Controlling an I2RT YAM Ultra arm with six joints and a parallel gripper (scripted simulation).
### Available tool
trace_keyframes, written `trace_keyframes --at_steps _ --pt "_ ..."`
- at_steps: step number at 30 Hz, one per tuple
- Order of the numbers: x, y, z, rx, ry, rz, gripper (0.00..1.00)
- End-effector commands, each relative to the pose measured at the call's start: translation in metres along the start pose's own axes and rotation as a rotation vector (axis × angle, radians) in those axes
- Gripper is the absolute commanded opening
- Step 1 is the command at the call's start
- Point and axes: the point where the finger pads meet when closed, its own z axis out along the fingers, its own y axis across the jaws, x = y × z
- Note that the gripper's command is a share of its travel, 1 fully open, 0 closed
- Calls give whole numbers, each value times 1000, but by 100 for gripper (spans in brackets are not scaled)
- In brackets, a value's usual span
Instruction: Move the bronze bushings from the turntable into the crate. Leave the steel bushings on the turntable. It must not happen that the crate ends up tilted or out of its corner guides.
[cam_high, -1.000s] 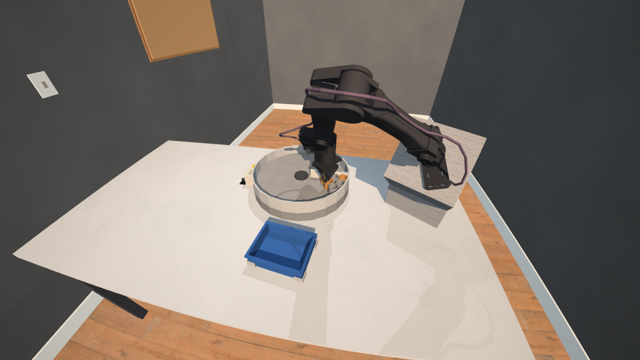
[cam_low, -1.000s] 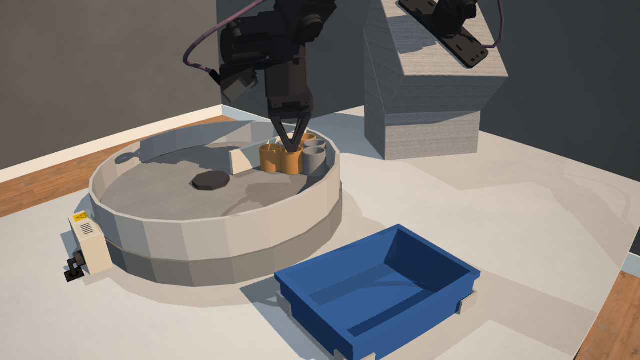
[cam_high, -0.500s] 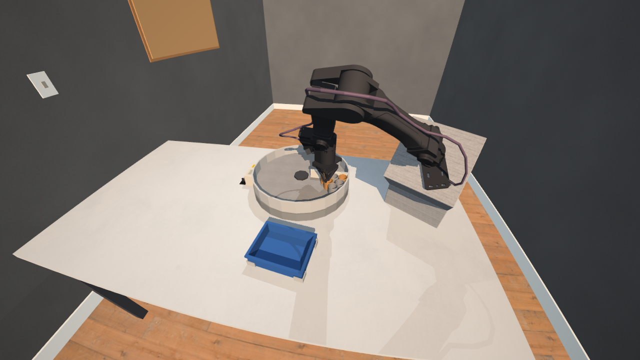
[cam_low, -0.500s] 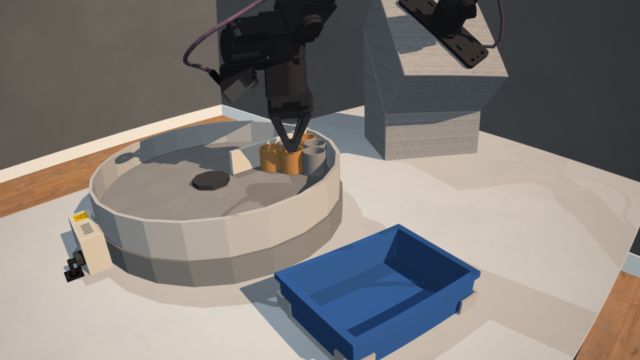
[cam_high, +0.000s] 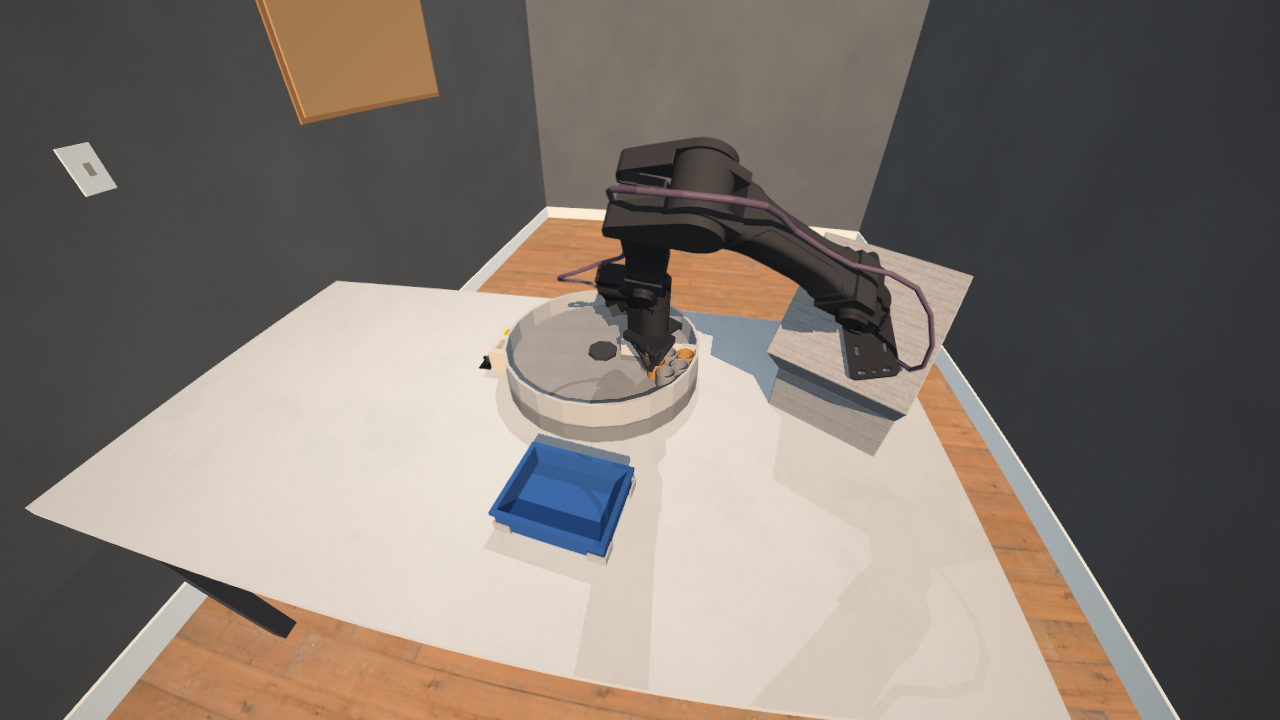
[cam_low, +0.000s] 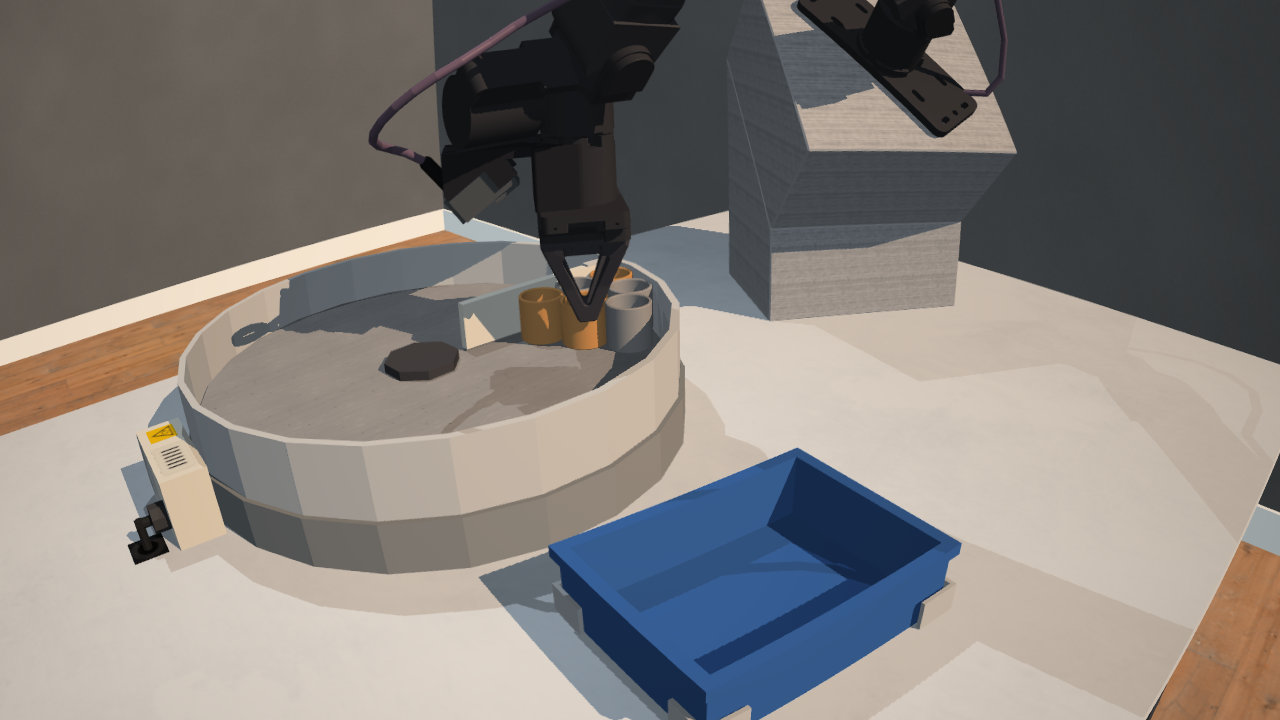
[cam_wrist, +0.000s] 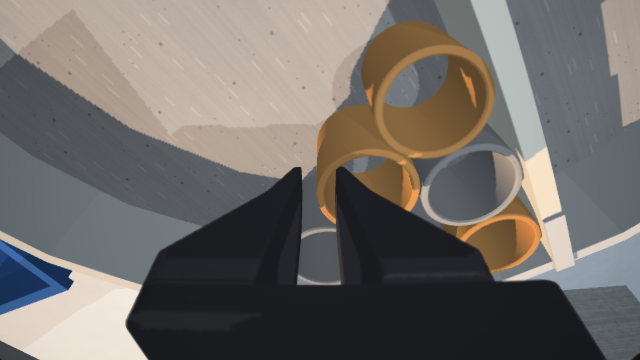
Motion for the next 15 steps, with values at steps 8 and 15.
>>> trace_keyframes --at_steps 8,15 --pt "2 -14 1 11 -13 38 15" --pt "2 -14 1 11 -13 34 15"
